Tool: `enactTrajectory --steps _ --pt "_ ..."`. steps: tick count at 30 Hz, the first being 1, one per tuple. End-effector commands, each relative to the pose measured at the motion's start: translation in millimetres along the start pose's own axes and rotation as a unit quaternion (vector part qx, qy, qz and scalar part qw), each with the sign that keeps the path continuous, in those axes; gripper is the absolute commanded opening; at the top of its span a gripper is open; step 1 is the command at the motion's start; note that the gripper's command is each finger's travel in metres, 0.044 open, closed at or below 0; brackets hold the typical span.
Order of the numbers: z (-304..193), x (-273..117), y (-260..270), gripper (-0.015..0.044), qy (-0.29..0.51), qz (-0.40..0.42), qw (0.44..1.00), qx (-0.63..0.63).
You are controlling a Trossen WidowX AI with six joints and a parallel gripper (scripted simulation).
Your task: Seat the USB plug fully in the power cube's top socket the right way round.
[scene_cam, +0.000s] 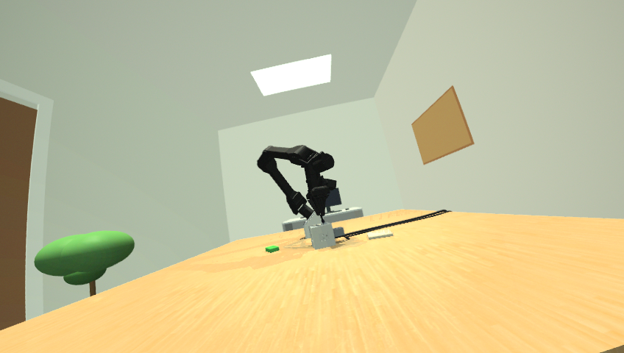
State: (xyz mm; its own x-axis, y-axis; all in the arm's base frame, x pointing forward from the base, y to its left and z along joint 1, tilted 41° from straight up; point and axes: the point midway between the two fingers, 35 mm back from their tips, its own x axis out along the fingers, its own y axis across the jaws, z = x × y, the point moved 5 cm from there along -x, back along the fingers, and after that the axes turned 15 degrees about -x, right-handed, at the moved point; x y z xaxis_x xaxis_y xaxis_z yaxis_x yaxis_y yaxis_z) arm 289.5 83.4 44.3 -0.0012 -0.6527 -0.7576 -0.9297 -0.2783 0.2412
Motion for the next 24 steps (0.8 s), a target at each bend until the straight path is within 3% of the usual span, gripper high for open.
enactTrajectory --steps 1,2,18,24 --pt "-0.1 2.9 -0.1 0.0440 0.002 -0.001 1.000 -0.002" --pt "-0.1 3.0 -0.1 0.0440 0.002 -0.001 1.000 -0.002" --pt "0.0 1.5 0.1 0.0020 0.000 0.000 1.000 0.000" --pt "0.0 1.5 0.1 0.0000 0.000 0.000 1.000 0.000"
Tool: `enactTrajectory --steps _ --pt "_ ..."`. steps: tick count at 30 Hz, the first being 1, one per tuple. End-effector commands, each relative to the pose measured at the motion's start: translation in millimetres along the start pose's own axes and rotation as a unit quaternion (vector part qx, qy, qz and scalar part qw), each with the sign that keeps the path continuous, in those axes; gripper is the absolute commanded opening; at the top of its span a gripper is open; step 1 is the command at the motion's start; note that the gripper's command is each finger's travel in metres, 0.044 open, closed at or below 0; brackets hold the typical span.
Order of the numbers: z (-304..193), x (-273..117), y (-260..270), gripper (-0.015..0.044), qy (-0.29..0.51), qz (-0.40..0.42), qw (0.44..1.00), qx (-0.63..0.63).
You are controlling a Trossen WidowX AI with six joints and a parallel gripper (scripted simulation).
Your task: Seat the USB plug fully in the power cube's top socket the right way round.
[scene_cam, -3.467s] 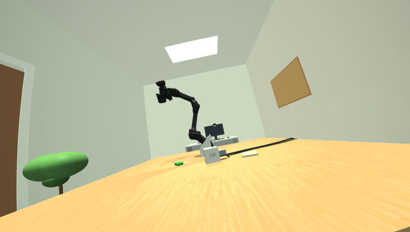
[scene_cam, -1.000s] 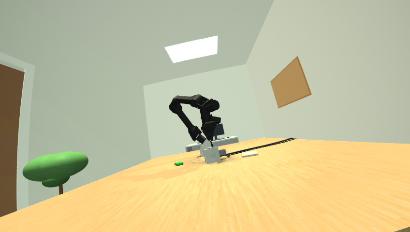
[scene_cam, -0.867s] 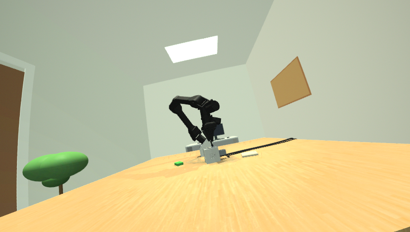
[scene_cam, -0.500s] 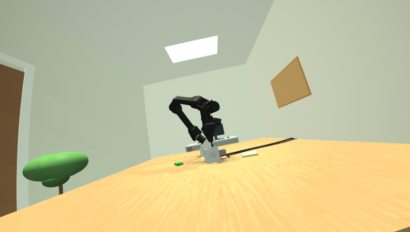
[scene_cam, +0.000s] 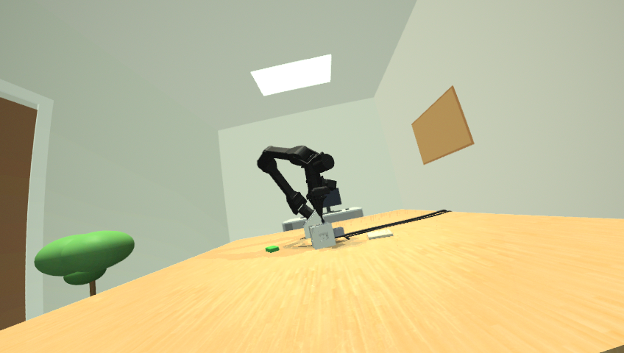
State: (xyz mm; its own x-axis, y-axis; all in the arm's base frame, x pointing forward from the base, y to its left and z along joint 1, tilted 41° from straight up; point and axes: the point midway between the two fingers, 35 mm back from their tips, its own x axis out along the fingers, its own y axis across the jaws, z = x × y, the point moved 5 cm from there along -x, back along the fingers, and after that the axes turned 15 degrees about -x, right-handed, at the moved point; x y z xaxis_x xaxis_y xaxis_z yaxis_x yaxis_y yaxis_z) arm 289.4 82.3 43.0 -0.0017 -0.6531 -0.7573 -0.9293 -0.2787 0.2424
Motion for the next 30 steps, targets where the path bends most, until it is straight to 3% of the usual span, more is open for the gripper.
enactTrajectory --steps 1,30 --pt "0.0 -0.2 -0.1 0.0000 0.000 0.000 1.000 0.000" --pt "0.1 -11.0 0.0 0.0000 0.000 0.000 1.000 0.000"
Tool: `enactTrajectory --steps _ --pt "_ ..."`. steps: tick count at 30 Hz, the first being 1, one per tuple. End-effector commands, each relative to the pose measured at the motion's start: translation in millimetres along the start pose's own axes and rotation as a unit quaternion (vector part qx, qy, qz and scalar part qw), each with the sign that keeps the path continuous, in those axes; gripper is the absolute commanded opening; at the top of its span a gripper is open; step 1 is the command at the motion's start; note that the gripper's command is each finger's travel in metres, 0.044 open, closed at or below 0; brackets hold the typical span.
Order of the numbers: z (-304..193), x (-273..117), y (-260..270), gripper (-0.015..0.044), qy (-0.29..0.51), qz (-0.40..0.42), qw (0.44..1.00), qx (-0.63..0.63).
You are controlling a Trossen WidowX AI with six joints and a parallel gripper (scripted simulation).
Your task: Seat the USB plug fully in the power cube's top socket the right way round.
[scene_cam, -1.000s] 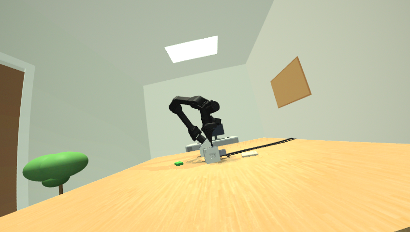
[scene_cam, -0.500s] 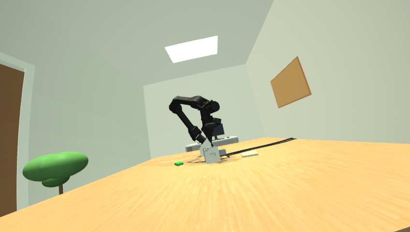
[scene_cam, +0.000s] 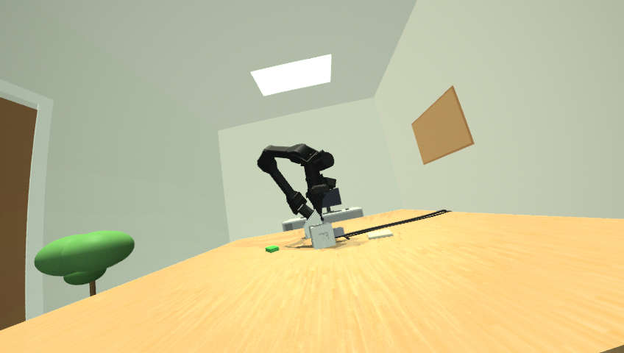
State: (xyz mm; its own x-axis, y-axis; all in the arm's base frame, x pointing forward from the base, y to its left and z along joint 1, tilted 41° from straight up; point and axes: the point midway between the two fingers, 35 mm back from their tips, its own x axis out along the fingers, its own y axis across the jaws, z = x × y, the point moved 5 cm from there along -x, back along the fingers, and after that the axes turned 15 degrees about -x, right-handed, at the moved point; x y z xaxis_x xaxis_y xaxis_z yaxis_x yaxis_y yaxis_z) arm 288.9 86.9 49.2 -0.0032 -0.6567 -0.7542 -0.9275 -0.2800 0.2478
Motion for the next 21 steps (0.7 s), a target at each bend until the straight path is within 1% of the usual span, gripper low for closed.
enactTrajectory --steps 1,21 --pt "0.4 -4.0 -0.6 0.0000 -0.002 -0.002 1.000 0.002" --pt "0.4 -17.3 -0.6 0.0000 -0.002 -0.002 1.000 0.002"
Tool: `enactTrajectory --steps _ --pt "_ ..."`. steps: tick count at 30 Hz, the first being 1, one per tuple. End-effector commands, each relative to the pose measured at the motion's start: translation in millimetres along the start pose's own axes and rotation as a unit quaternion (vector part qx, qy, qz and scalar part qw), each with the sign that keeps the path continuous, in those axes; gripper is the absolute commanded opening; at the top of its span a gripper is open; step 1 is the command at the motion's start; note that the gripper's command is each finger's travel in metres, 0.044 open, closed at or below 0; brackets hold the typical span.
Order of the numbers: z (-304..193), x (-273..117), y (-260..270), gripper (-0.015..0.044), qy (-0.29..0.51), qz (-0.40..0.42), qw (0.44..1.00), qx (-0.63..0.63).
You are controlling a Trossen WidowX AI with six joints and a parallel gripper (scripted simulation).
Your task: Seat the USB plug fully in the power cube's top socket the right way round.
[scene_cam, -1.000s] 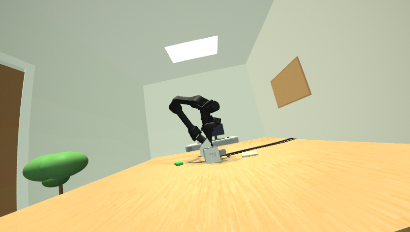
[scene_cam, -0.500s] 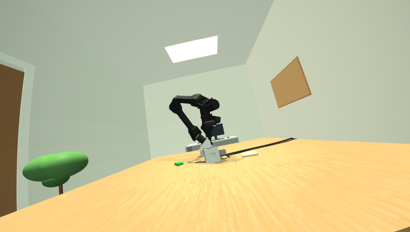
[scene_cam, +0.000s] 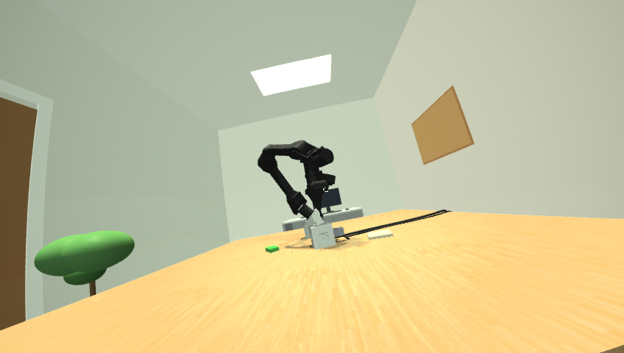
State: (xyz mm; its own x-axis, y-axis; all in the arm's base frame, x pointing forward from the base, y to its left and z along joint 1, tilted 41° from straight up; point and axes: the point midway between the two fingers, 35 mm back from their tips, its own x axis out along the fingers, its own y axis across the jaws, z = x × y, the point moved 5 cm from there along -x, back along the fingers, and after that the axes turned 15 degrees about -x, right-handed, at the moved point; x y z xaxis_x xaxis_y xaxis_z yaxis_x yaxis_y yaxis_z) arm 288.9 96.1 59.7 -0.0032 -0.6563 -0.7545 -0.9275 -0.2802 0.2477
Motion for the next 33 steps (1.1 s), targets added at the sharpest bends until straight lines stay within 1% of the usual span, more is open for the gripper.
enactTrajectory --steps 1,10,14,23,33 --pt "0.4 -4.0 -0.6 0.0000 -0.002 -0.002 1.000 0.002" --pt "0.3 -7.8 -0.4 0.0000 -0.002 -0.001 1.000 0.002" --pt "0.2 -6.6 -0.2 0.0000 -0.001 -0.001 1.000 0.023" --pt "0.1 -5.9 -0.1 0.0000 0.000 0.000 0.991 0.137" --pt "0.0 -5.9 -0.1 0.0000 0.000 0.000 0.964 0.265"
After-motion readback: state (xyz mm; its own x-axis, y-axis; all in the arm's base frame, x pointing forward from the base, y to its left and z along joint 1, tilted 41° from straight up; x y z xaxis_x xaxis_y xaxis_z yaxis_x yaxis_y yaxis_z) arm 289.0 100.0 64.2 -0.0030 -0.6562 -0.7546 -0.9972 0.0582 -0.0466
